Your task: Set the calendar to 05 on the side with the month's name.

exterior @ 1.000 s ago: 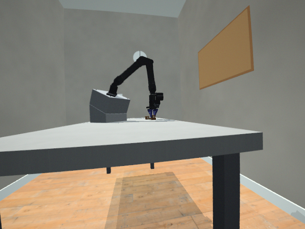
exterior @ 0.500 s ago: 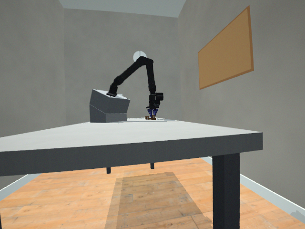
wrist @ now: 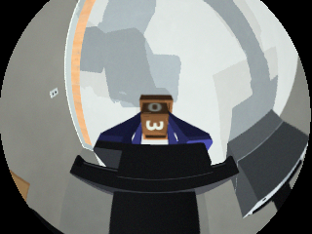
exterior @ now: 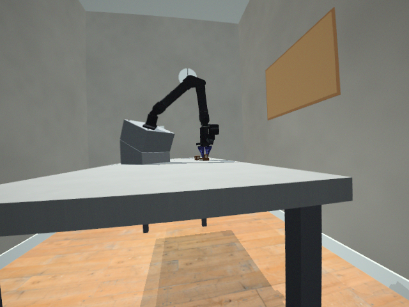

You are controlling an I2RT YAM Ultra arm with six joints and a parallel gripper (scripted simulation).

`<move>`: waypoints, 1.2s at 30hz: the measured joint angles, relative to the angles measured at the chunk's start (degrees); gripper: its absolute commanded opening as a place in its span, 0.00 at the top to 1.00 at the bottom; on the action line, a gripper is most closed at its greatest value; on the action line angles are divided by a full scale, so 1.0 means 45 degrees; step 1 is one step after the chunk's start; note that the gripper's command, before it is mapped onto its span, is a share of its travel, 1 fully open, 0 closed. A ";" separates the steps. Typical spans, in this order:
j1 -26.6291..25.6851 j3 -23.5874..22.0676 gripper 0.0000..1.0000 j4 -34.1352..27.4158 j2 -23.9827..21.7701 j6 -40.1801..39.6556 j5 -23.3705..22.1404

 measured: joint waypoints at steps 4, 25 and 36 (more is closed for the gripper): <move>0.0000 0.0000 0.73 0.0000 0.0000 0.0000 0.0000; 0.0000 0.0000 0.53 0.0000 0.0000 0.0000 0.0000; 0.0000 0.0000 0.53 -0.0019 -0.0015 0.0000 0.0000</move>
